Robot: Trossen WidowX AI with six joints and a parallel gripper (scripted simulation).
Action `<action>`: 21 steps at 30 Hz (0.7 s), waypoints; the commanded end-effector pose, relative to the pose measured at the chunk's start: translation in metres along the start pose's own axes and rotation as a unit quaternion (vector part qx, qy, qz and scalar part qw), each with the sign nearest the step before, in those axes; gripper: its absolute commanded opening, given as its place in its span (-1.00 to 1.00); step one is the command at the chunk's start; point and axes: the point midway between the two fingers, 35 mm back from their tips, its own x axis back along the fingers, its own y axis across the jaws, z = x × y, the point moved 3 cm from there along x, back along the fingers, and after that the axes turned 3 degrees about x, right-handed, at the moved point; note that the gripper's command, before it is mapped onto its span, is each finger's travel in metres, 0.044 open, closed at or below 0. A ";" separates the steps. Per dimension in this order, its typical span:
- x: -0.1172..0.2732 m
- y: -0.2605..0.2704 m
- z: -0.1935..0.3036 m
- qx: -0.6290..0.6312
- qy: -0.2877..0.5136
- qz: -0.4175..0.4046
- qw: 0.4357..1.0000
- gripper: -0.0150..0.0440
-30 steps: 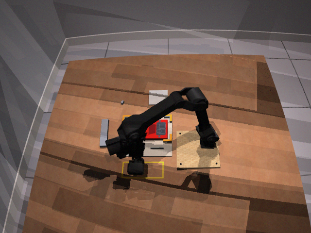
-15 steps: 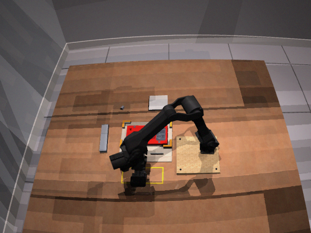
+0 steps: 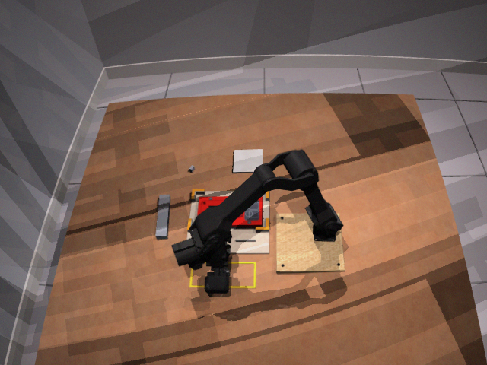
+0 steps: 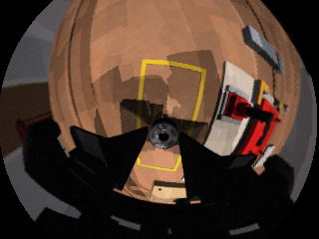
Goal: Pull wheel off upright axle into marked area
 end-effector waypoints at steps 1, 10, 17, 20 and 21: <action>0.006 0.000 -0.001 0.000 0.000 0.000 1.000 0.53; 0.060 0.000 -0.001 -0.002 0.003 -0.001 1.000 0.53; 0.080 -0.014 0.035 -0.001 0.003 0.000 1.000 1.00; 0.095 -0.023 0.060 -0.002 0.005 0.001 1.000 1.00; 0.099 -0.027 0.069 -0.002 0.006 0.001 1.000 1.00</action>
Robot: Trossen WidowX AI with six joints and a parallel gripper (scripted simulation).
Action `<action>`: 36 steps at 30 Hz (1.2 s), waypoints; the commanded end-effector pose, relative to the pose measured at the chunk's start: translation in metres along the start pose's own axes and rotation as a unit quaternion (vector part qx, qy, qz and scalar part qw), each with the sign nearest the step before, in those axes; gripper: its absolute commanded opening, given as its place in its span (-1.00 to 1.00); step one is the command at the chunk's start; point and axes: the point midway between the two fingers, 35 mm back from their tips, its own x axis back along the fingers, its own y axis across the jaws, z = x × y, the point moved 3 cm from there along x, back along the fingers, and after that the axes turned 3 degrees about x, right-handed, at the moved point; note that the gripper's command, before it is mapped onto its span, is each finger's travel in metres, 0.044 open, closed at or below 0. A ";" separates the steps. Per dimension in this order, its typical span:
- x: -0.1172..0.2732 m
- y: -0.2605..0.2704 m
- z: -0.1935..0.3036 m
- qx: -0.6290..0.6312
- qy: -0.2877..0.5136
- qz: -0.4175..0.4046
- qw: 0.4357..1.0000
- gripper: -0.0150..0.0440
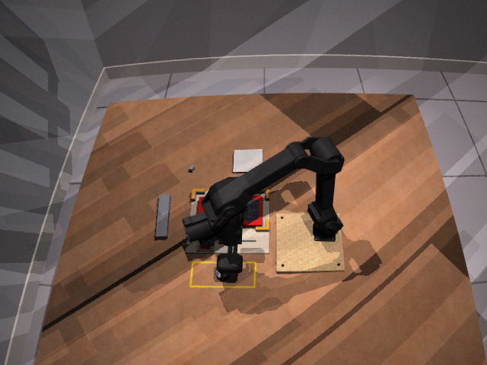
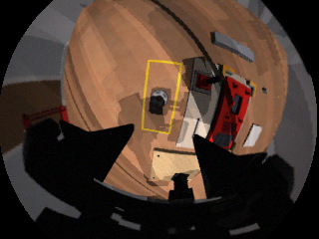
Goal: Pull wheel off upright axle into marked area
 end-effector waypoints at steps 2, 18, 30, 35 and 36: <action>0.017 -0.014 0.038 0.001 0.006 0.001 1.000 1.00; 0.018 -0.015 0.039 0.001 0.006 0.001 1.000 1.00; 0.018 -0.015 0.039 0.001 0.006 0.001 1.000 1.00; 0.018 -0.015 0.039 0.001 0.006 0.001 1.000 1.00; 0.018 -0.015 0.039 0.001 0.006 0.001 1.000 1.00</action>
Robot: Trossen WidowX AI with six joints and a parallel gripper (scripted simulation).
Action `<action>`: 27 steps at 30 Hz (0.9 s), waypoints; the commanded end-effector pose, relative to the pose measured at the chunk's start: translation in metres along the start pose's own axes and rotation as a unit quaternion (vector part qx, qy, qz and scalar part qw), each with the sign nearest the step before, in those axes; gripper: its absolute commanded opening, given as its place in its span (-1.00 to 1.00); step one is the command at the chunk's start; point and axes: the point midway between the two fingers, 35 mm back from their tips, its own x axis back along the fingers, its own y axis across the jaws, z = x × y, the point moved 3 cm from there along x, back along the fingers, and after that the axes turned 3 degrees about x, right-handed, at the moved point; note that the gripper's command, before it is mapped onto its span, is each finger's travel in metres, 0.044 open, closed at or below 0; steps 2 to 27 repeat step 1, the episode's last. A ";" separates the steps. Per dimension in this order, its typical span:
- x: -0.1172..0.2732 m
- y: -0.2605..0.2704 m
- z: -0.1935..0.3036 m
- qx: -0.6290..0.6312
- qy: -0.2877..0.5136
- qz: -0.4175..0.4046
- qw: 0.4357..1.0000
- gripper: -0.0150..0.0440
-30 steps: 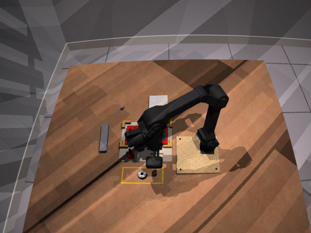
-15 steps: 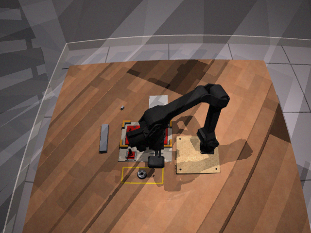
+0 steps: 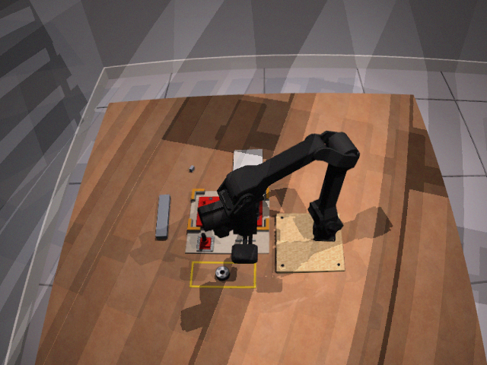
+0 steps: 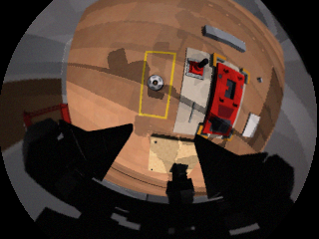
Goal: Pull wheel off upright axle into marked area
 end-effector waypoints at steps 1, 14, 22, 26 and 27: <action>-0.001 0.000 0.001 0.002 0.004 0.000 1.000 1.00; -0.001 0.000 0.001 0.002 0.004 0.000 1.000 1.00; -0.001 0.000 0.001 0.002 0.004 0.000 1.000 1.00; -0.001 0.000 0.001 0.002 0.004 0.000 1.000 1.00; -0.001 0.000 0.001 0.002 0.004 0.000 1.000 1.00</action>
